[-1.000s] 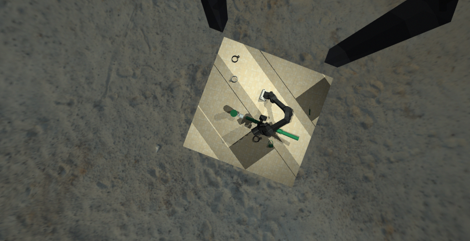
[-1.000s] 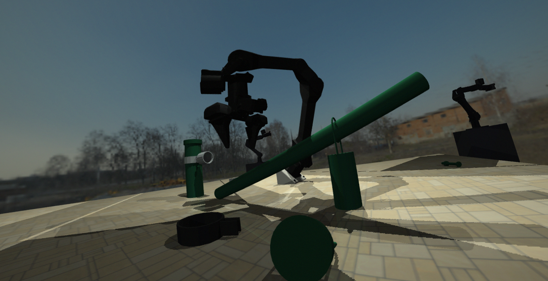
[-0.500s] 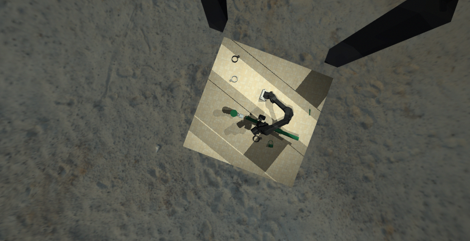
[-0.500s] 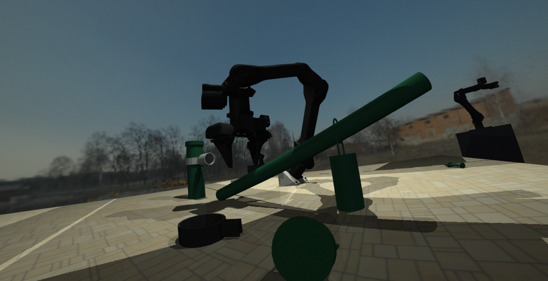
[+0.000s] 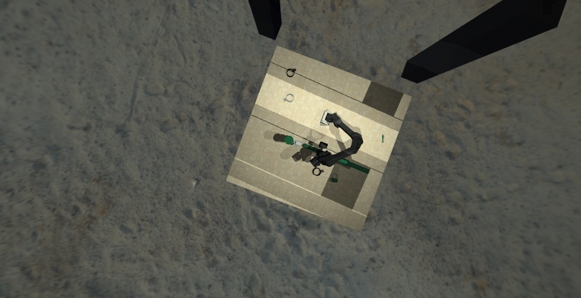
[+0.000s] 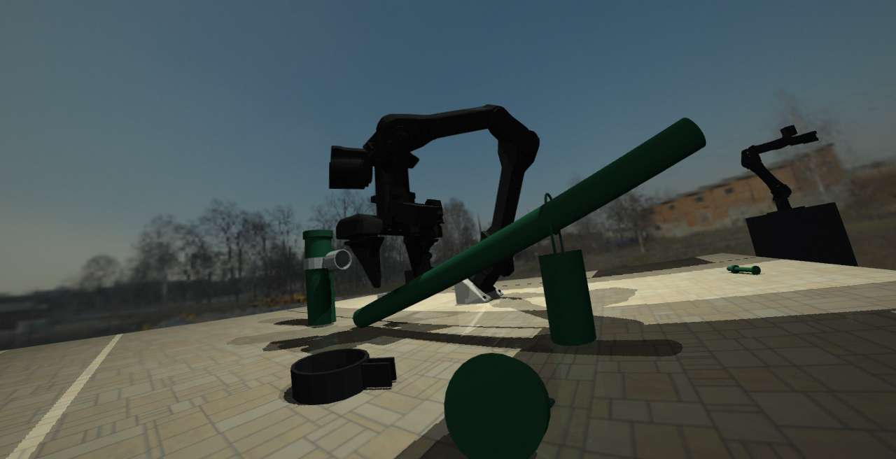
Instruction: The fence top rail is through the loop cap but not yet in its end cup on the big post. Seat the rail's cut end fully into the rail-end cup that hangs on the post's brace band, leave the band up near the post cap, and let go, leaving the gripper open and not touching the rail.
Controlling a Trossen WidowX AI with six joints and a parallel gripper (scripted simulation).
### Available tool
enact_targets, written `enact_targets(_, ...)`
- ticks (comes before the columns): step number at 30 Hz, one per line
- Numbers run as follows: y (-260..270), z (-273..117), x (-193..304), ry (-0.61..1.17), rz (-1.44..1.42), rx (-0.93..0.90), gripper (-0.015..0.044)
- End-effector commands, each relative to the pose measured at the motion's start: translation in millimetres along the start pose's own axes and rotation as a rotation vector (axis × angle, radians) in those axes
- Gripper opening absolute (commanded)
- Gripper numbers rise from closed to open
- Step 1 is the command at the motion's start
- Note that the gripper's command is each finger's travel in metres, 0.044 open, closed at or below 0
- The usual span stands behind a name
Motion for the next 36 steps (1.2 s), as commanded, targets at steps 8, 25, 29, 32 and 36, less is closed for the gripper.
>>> enact_targets(8, 1.0, 20.7, -1.4, -0.008, 0.007, -0.001, 0.0440)
enact_targets(25, 2.5, 45.4, -2.8, -0.011, 0.006, -0.001, 0.0440)
enact_targets(29, 2.2, 45.5, -2.6, -0.010, 0.006, -0.001, 0.0361)
enact_targets(32, 2.2, 45.5, -2.6, -0.010, 0.006, -0.001, 0.0282)
enact_targets(36, 2.2, 45.5, -2.6, -0.010, 0.006, -0.001, 0.0217)
Point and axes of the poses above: the point midway between the two fingers, 35 mm back from their tips, its own z axis out along the fingers, its own y axis across the jaws, x = y × z, the point moved 2 cm from there along -z, back along the fingers, and after that the axes turned 8 degrees about -z, right-handed, at the moved point
